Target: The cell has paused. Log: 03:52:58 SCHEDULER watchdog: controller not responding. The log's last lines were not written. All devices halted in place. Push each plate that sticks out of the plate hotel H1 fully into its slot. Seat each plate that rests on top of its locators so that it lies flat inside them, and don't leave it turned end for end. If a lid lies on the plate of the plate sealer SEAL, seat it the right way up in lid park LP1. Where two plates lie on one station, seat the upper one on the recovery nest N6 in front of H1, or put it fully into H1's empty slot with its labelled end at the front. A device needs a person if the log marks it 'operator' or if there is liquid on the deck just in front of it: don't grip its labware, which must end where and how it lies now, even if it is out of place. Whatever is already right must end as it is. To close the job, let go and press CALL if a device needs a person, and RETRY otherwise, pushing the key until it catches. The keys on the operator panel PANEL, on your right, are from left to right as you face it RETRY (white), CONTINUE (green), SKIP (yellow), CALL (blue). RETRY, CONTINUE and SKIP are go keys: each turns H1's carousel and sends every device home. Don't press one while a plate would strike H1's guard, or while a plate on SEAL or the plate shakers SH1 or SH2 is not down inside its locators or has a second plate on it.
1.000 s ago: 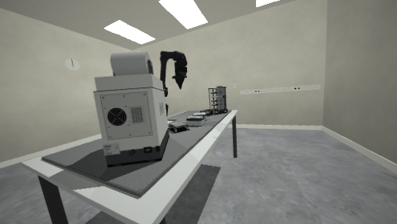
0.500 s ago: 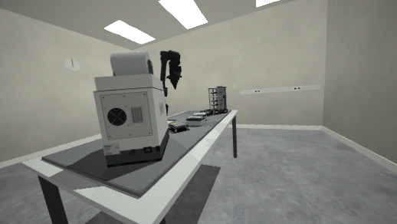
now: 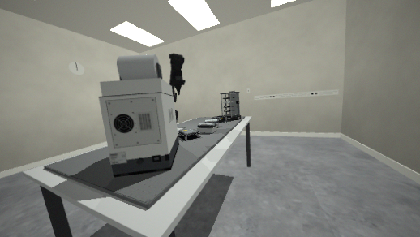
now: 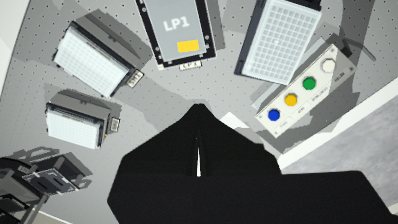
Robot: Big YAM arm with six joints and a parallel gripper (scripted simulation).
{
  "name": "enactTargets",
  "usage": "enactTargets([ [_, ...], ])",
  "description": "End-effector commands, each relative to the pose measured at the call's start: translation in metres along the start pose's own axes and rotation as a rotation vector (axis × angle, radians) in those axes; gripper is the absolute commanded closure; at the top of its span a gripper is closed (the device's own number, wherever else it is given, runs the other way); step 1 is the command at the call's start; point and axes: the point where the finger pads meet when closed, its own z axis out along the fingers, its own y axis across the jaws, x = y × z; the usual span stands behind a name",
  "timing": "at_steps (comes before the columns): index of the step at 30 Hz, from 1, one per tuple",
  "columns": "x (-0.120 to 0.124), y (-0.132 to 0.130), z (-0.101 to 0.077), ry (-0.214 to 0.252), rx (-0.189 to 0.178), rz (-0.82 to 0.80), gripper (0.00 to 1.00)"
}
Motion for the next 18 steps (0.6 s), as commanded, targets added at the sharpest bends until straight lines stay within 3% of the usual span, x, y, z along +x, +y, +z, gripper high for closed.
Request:
enactTargets([
  [1,-0.002,-0.011,-0.011,-0.044,-0.003,0.142,1.00],
  [14,0.004,-0.048,-0.006,-0.032,-0.001,0.157,1.00],
  [15,-0.004,-0.051,-0.013,-0.051,0.000,0.153,1.00],
  [18,0.006,-0.062,-0.001,-0.020,-0.001,0.159,1.00],
])
